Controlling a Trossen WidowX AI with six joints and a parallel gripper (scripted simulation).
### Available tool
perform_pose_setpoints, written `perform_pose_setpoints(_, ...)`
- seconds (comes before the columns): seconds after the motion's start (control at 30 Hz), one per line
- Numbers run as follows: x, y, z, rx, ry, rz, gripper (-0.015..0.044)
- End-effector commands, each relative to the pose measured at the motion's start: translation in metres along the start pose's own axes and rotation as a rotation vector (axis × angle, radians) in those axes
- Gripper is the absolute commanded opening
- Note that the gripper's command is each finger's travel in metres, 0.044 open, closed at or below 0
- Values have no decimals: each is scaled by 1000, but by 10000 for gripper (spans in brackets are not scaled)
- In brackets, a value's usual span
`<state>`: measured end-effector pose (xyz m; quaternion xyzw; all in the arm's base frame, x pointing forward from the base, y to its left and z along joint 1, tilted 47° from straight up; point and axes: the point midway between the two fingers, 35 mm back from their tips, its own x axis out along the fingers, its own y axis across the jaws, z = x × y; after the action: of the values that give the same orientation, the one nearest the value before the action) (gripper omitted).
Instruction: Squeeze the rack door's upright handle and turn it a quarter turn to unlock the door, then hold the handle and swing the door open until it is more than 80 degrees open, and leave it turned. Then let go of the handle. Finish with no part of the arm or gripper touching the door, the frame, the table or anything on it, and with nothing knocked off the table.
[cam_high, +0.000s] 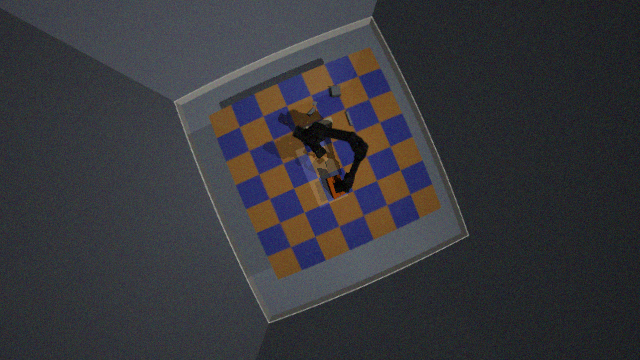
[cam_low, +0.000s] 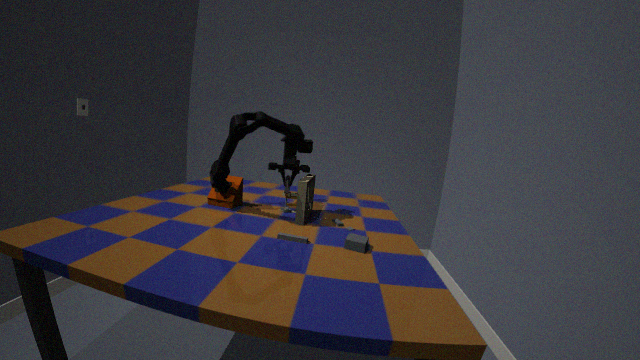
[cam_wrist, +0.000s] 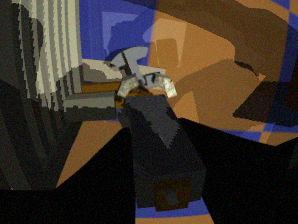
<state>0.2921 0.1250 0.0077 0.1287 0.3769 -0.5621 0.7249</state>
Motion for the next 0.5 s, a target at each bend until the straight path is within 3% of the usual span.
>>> perform_pose_setpoints(0.0,1,-11,3,-114,-7,-1,10)
perform_pose_setpoints(0.47,1,-43,15,-350,-7,-3,10)
